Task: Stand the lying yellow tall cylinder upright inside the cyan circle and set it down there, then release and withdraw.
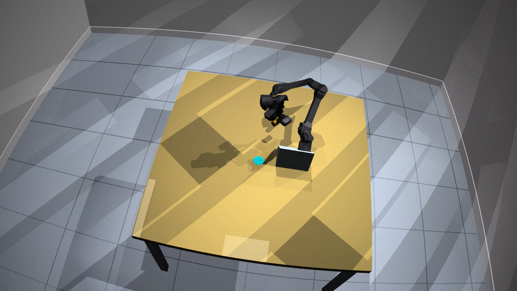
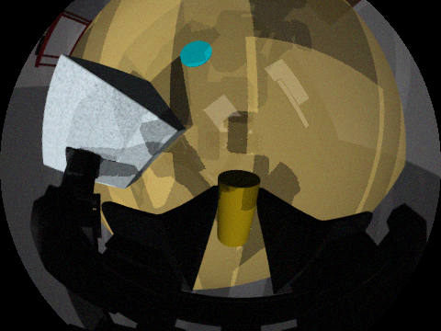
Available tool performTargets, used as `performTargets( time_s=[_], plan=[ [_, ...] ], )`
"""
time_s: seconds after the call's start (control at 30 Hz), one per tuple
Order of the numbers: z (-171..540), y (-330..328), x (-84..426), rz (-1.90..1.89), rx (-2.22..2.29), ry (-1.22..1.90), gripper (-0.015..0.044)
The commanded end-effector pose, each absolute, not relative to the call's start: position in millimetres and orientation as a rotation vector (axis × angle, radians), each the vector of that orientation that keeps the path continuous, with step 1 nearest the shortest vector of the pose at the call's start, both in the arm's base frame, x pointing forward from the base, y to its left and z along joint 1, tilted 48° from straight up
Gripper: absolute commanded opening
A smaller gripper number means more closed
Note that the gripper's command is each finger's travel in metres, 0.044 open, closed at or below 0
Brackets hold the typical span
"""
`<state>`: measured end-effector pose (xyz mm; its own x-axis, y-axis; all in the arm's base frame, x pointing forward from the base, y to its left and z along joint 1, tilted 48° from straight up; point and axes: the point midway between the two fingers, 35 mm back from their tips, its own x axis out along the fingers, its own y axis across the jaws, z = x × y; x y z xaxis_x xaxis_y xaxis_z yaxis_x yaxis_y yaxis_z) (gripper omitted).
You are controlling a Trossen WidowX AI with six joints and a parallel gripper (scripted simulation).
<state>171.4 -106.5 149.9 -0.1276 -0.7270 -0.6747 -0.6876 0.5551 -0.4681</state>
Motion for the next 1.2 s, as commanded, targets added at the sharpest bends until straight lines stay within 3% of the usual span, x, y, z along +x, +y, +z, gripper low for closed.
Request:
performTargets(
  time_s=[0.0, 1.17],
  plan=[
    [148, -100, 180, -0.002, -1.194, 1.845, 0.0105],
    [89, -29, 237, 0.548, -1.532, 1.870, 0.0105]
  ],
)
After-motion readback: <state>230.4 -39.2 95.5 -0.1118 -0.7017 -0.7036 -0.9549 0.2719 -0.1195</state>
